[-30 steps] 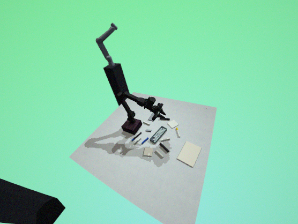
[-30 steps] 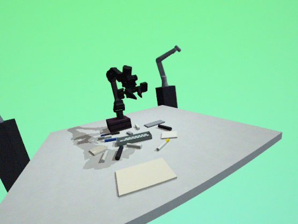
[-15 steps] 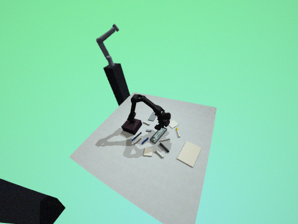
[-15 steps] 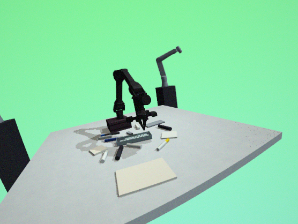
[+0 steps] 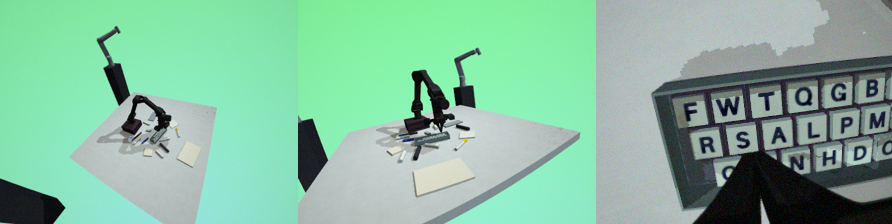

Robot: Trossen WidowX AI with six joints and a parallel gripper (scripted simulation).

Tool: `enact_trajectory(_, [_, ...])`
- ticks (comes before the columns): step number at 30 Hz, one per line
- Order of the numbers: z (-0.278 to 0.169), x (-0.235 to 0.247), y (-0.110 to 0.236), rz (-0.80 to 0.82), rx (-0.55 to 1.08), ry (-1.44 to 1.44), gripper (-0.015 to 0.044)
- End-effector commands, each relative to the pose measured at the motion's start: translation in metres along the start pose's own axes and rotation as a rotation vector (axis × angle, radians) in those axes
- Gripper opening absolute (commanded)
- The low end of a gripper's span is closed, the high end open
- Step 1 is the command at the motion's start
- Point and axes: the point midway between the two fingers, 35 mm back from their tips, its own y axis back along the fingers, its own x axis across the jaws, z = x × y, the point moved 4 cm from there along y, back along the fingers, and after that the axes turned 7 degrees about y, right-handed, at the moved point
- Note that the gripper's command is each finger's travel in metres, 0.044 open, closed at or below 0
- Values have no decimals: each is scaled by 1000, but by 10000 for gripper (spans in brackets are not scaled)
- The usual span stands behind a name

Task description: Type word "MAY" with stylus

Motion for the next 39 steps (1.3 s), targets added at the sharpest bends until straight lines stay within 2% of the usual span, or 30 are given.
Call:
enact_trajectory(1, [-7,-52,-1,-6,5,-15,0])
enact_trajectory(15, [-9,-66,-1,-8,6,-15,0])
enact_trajectory(20, [-17,-126,0,-14,6,-15,0])
enact_trajectory(22, [-19,-135,0,-15,7,-15,0])
enact_trajectory(34, [-20,-133,0,-14,7,-15,0])
enact_trajectory(39, [-47,-102,-1,-11,9,-16,0])
